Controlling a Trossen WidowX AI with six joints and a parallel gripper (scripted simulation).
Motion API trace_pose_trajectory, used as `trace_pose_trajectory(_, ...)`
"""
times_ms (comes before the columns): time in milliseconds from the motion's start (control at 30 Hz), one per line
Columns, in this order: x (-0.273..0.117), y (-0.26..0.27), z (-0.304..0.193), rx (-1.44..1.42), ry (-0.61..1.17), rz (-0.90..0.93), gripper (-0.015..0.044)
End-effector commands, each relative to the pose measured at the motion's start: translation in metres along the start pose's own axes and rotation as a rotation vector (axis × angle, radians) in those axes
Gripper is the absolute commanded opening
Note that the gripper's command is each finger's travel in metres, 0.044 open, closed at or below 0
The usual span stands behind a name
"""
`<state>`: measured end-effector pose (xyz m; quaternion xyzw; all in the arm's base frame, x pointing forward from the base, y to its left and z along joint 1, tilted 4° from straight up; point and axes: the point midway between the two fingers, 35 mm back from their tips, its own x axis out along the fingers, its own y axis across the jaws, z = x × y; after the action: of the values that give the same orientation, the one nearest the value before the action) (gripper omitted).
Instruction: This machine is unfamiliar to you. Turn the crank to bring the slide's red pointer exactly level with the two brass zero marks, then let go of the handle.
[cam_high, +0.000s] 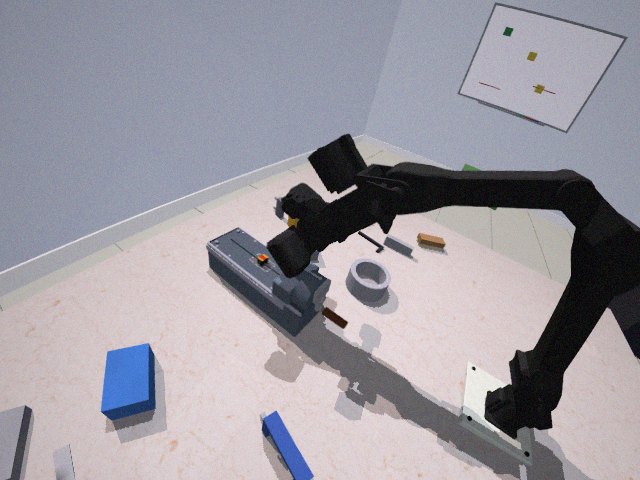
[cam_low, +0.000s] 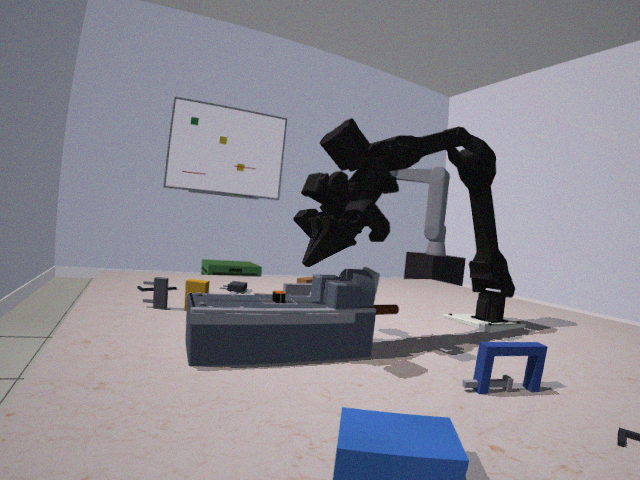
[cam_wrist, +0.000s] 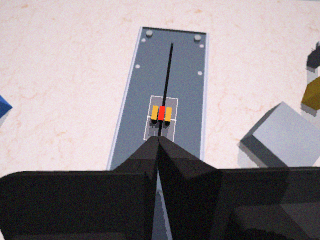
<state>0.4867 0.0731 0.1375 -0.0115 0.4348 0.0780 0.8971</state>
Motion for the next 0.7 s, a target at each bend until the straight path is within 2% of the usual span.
trace_pose_trajectory(0, 0.0000, 0.0000, 0.0000, 0.000, 0.000, 0.000, 0.0026)
trace_pose_trajectory(533, 0.0000, 0.0000, 0.0000, 0.000, 0.000, 0.000, 0.0440)
trace_pose_trajectory(567, 0.0000, 0.0000, 0.0000, 0.000, 0.000, 0.000, 0.0440)
trace_pose_trajectory(667, 0.0000, 0.0000, 0.0000, 0.000, 0.000, 0.000, 0.0361)
